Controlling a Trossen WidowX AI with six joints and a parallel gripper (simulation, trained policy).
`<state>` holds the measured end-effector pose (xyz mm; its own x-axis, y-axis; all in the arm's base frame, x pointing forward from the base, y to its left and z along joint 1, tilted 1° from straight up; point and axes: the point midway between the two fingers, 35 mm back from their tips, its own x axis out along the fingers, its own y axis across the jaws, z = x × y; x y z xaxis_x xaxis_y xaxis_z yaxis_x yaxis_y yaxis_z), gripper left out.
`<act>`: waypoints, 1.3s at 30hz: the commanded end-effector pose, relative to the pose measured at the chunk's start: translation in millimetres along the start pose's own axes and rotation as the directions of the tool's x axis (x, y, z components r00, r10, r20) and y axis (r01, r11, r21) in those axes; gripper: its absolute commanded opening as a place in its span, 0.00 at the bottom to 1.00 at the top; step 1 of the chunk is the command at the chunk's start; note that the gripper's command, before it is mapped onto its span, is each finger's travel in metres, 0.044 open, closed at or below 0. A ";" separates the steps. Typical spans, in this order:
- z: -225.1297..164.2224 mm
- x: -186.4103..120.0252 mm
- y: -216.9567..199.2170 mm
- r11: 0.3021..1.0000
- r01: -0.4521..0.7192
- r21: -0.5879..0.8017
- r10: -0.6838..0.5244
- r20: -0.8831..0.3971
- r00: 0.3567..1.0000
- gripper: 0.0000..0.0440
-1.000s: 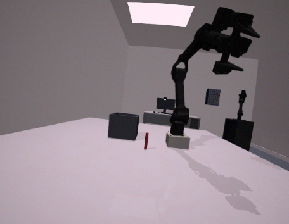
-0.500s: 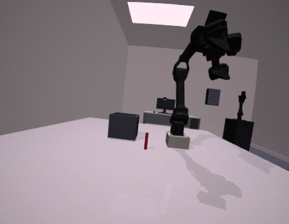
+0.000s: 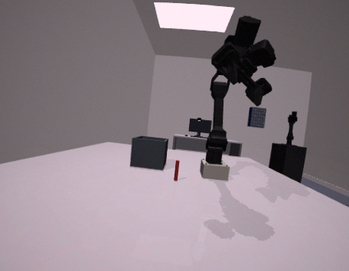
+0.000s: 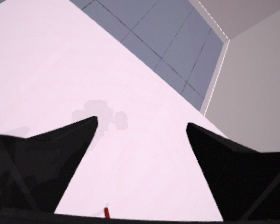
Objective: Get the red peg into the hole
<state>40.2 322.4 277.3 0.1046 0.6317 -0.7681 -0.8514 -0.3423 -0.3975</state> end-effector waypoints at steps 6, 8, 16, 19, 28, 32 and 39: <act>-31.4 9.7 -10.0 0.966 0.026 0.259 0.001 -0.104 0.995 1.00; -38.8 11.3 -12.3 0.946 0.039 0.321 0.003 -0.127 0.992 1.00; -68.1 16.1 -20.3 0.829 0.108 0.549 0.015 -0.215 0.977 1.00; -78.9 17.2 -22.8 0.770 0.141 0.623 0.022 -0.246 0.969 1.00; -110.8 18.8 -28.3 0.548 0.250 0.798 0.051 -0.330 0.942 1.00; -124.6 18.8 -29.8 0.433 0.301 0.849 0.068 -0.364 0.929 1.00; -147.9 17.9 -30.8 0.216 0.387 0.896 0.102 -0.415 0.904 1.00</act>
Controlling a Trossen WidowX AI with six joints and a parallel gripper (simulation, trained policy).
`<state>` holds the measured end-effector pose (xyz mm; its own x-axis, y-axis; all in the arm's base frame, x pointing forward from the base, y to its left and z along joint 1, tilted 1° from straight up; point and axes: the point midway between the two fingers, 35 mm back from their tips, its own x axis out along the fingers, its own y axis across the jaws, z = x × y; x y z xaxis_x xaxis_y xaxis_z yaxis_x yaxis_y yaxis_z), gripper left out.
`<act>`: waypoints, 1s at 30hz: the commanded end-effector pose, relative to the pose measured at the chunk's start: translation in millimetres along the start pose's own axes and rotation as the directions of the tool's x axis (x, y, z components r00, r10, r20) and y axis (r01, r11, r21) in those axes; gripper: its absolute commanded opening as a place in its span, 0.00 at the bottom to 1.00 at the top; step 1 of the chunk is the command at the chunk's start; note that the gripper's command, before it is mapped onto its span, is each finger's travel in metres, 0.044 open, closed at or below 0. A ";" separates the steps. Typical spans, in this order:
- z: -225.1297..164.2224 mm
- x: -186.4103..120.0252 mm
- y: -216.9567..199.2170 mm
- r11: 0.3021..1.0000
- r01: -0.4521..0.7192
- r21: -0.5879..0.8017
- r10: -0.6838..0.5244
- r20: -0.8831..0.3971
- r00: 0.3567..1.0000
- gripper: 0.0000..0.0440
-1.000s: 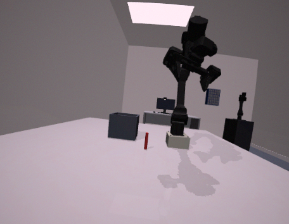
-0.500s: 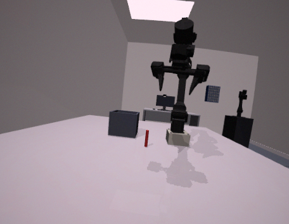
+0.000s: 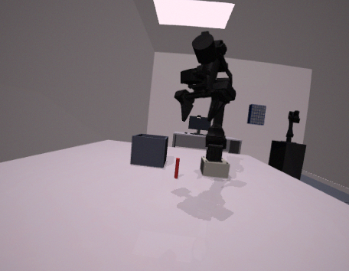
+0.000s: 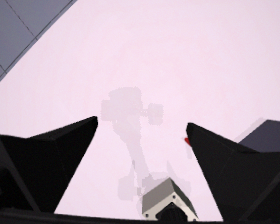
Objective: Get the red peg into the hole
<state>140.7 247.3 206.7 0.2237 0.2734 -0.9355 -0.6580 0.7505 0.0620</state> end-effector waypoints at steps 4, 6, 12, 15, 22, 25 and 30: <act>-6.1 8.4 -18.9 0.979 0.049 0.199 -0.040 -0.051 0.998 1.00; -8.0 10.5 -24.6 0.962 0.065 0.264 -0.049 -0.066 0.997 1.00; -14.7 16.6 -41.0 0.886 0.116 0.449 -0.071 -0.114 0.991 1.00; -18.6 19.6 -48.7 0.834 0.142 0.534 -0.079 -0.139 0.987 1.00; -29.1 26.8 -65.7 0.677 0.206 0.706 -0.089 -0.199 0.976 1.00; -34.2 30.1 -72.5 0.598 0.233 0.767 -0.090 -0.225 0.970 1.00; -43.5 36.0 -83.3 0.452 0.278 0.848 -0.086 -0.268 0.959 1.00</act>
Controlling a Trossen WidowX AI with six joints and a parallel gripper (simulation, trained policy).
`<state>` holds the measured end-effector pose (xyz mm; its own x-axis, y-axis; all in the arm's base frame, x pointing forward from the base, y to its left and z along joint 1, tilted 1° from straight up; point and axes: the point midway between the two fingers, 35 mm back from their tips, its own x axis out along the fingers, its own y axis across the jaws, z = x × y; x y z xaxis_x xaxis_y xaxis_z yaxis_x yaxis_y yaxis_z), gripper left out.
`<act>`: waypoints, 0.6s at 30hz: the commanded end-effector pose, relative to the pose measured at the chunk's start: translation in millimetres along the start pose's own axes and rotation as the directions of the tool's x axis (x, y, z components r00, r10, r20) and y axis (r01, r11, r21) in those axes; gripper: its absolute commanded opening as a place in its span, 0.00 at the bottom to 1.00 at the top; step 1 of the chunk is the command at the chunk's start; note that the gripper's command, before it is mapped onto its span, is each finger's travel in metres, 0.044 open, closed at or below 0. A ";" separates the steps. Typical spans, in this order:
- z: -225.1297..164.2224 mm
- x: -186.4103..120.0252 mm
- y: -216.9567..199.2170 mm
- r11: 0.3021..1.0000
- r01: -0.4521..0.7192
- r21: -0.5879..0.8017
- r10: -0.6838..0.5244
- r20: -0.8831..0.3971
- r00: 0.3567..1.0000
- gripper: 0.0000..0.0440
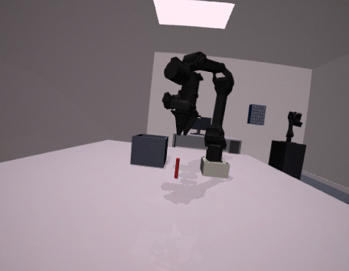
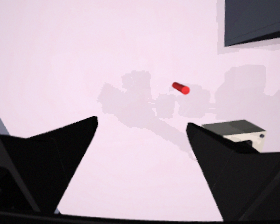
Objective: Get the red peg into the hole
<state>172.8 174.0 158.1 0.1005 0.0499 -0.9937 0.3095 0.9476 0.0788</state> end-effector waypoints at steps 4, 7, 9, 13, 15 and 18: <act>3.9 13.0 -15.4 0.978 0.054 0.200 -0.047 -0.042 0.998 1.00; 5.7 19.7 -22.7 0.952 0.081 0.297 -0.065 -0.063 0.996 1.00; 6.8 24.7 -27.7 0.928 0.100 0.359 -0.077 -0.077 0.994 1.00; 8.5 35.7 -37.0 0.876 0.133 0.464 -0.096 -0.104 0.990 1.00; 9.2 42.4 -41.4 0.850 0.150 0.506 -0.106 -0.115 0.988 1.00; 10.4 54.1 -47.5 0.813 0.171 0.557 -0.120 -0.128 0.984 1.00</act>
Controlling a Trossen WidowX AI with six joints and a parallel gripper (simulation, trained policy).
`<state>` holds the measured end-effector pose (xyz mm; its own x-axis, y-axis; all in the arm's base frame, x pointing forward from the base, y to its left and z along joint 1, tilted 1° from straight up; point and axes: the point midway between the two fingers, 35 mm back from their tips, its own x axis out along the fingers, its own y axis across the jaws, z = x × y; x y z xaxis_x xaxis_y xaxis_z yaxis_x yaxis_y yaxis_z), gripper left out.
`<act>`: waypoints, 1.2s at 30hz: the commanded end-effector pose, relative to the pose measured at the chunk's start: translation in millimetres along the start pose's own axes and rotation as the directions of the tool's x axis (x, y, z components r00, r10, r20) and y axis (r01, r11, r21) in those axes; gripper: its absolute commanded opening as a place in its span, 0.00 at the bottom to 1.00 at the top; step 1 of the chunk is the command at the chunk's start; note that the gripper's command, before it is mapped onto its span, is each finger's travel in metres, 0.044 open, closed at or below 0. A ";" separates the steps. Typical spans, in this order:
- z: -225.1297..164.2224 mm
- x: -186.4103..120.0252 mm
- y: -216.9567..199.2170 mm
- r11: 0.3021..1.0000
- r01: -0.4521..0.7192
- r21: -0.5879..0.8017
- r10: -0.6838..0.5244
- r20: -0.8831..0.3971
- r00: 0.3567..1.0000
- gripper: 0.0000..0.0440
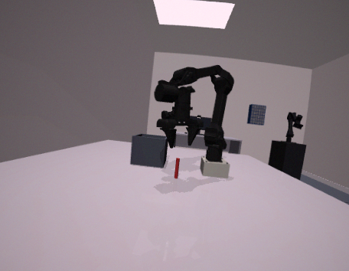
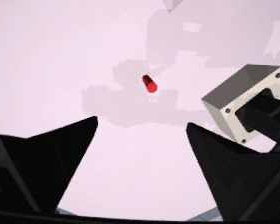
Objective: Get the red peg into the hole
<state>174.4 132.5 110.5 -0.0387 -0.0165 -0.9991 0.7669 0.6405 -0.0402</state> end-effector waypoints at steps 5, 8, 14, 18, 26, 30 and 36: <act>8.3 28.1 -7.7 0.991 0.046 0.127 -0.045 -0.013 0.999 1.00; 11.1 38.5 -11.2 0.985 0.058 0.164 -0.057 -0.015 0.998 0.99; 16.6 58.4 -16.6 0.972 0.070 0.225 -0.068 -0.014 0.998 0.98; 20.2 70.6 -19.0 0.963 0.070 0.262 -0.070 -0.010 0.998 0.96; 24.5 90.7 -19.1 0.948 0.058 0.314 -0.058 -0.007 0.998 0.80; 26.0 97.7 -14.4 0.946 0.050 0.320 -0.048 -0.014 0.999 0.57; 27.5 104.4 -8.6 0.951 0.043 0.306 -0.037 -0.024 0.999 0.21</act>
<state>180.6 103.9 9.1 -0.0783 -0.0282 -0.9965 0.9269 0.3661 -0.0832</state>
